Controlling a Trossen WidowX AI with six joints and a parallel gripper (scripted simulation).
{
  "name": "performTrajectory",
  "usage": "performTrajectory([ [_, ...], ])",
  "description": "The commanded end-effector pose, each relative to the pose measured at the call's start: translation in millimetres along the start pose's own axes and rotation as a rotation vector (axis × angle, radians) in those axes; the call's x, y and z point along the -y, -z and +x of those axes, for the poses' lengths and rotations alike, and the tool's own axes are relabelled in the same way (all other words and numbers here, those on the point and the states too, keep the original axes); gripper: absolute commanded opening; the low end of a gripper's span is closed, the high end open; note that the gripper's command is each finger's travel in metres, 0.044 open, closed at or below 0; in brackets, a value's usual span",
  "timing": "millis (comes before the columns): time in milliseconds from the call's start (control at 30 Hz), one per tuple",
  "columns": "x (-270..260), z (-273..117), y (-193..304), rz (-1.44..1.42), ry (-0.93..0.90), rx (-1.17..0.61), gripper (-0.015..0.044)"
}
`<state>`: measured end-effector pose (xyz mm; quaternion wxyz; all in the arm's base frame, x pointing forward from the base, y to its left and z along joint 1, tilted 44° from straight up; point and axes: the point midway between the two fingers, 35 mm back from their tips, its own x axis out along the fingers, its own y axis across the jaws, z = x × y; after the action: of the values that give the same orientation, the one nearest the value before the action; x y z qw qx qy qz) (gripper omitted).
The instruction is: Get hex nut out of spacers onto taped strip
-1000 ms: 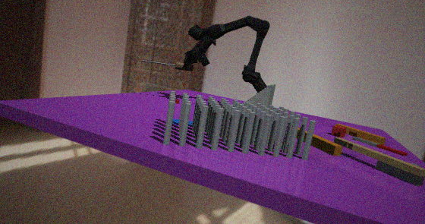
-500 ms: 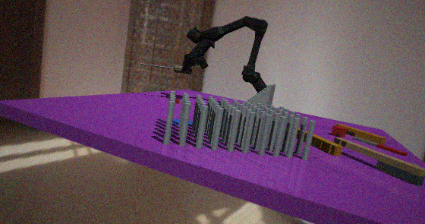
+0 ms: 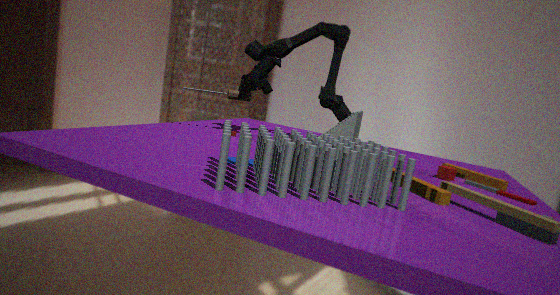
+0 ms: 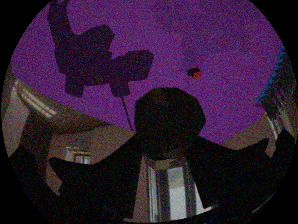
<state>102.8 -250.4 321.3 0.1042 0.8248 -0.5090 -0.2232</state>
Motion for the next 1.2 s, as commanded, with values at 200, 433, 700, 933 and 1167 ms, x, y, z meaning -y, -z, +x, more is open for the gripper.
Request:
performTrajectory([
  [200, 0.0, 9.0, -1.8, -0.004, 0.003, -0.01, 0.0],
  [433, 0.0, 15.6, -4.8, -0.005, 0.003, -0.01, 0.0],
  [700, -0.1, 23.1, -8.5, -0.005, 0.003, -0.01, 0.0],
  [933, -0.2, 29.4, -11.9, -0.005, 0.003, -0.01, 0.0],
  [1167, -0.3, 35.6, -15.5, -0.005, 0.003, -0.01, 0.0],
])
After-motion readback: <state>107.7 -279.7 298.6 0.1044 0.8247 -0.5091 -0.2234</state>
